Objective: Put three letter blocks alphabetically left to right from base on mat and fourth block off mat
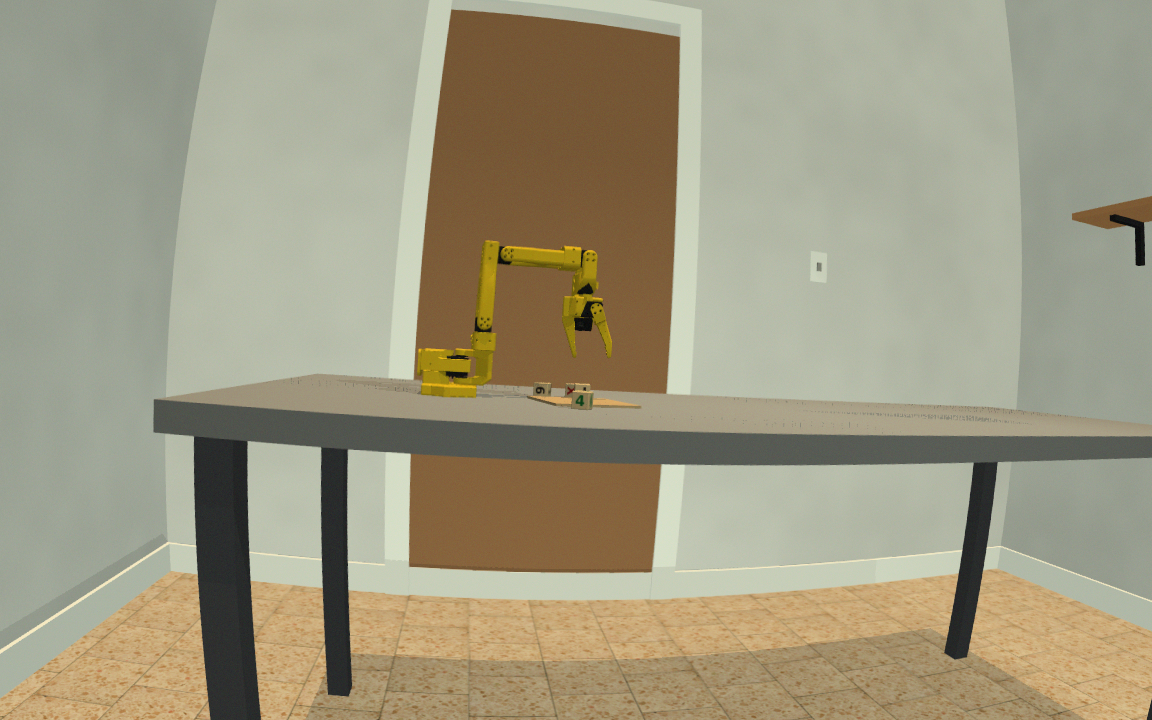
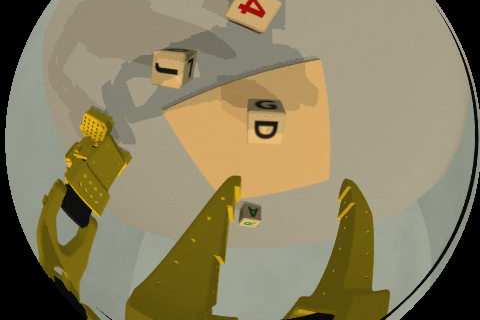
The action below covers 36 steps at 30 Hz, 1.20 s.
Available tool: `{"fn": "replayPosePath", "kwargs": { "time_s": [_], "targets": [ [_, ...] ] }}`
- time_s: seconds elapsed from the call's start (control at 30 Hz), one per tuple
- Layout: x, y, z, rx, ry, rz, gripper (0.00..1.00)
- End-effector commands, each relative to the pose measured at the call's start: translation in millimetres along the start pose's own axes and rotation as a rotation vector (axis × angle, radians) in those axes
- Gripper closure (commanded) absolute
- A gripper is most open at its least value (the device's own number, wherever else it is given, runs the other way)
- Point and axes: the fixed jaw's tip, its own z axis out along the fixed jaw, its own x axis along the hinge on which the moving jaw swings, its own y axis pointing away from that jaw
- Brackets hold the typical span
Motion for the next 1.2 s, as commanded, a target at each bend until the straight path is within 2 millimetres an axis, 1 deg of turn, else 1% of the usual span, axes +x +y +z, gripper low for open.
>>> {"fn": "replayPosePath", "kwargs": {
  "time_s": [0.0,0.2,0.33,0.47,0.63,0.7,0.93,1.03,1.17],
  "targets": [
    [-0.8,-5.0,-10.5,0.062,-0.014,0.0,0.67],
    [-0.8,-5.1,-10.7,0.063,-0.014,0.0,0.67],
    [-0.9,-5.9,-15.2,0.09,-0.02,0.0,0.67],
    [-1.2,-7.4,-27.7,0.164,-0.035,0.0,0.67],
    [-1.3,-7.8,-51.7,0.306,-0.065,0.0,0.68],
    [-1.3,-7.8,-51.7,0.306,-0.065,0.0,0.68],
    [-0.3,-3.1,-82.5,0.492,-0.103,0.0,0.68],
    [0.1,-1.3,-89.4,0.534,-0.112,0.0,0.68],
    [0.3,-0.5,-92.2,0.551,-0.115,0.0,0.68]
  ]
}}
